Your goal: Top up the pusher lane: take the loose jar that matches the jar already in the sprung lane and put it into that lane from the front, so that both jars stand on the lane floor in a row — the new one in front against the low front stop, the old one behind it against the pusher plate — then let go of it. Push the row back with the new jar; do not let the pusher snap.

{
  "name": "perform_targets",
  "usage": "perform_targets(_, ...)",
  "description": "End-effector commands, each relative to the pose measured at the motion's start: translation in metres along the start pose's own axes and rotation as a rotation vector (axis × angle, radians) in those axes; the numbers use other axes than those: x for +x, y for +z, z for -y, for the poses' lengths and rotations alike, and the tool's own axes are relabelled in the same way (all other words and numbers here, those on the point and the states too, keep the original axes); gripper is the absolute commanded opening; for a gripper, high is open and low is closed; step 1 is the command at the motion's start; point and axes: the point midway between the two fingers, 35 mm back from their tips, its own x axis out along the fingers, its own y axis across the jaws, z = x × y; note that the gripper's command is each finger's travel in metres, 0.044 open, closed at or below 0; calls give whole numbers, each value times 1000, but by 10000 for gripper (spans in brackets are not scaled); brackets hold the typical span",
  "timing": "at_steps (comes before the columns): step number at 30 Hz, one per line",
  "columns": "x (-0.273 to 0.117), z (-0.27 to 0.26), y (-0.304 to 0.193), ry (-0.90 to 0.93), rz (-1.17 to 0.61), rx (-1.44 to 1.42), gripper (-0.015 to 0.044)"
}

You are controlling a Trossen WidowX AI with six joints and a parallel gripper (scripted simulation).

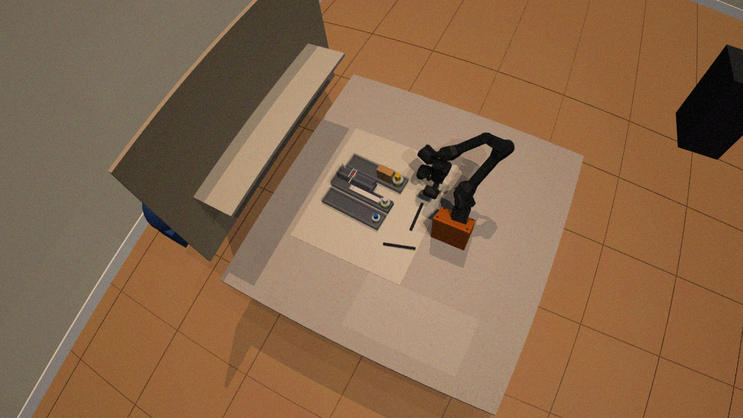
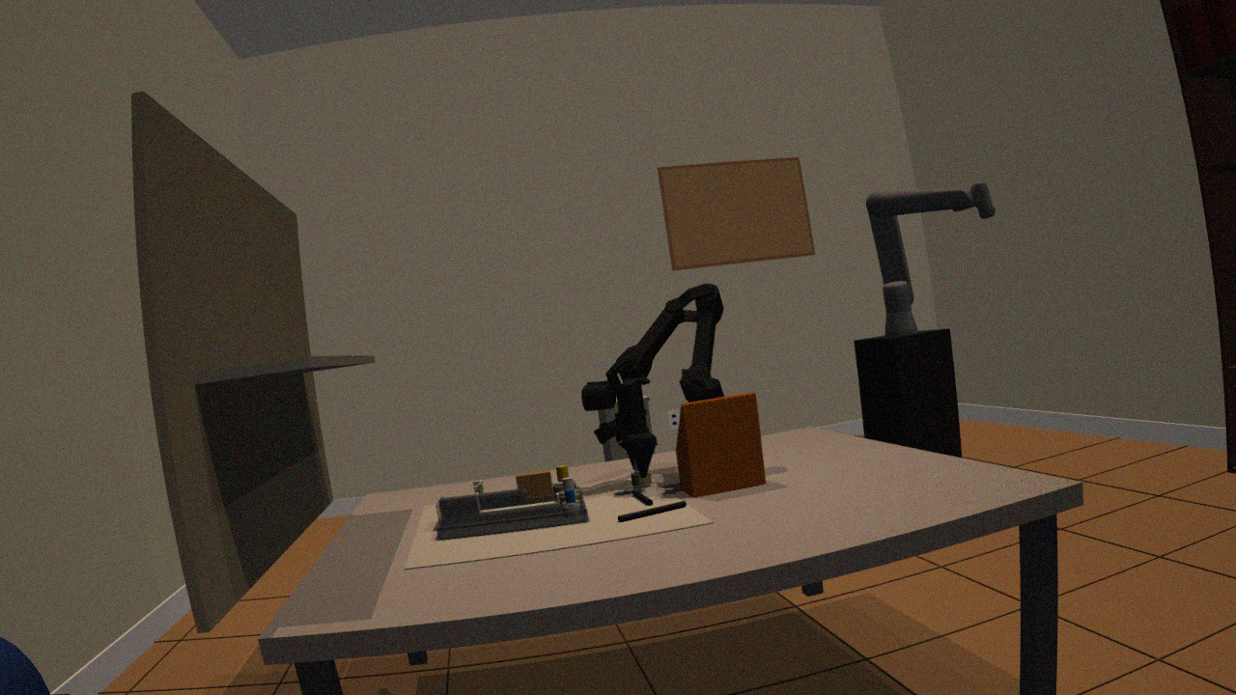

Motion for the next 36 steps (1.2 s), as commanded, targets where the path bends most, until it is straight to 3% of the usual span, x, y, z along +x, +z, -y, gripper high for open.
perform_targets(1, 2, -1, -1, 5, -2, -8, 282)
perform_targets(5, 2, -1, -1, 5, -2, -8, 177)
perform_targets(11, 2, -1, -1, 5, -2, -8, 138)
perform_targets(16, -7, -4, 2, 15, -2, -7, 6)
perform_targets(36, -83, -8, 6, 26, -5, -9, 0)
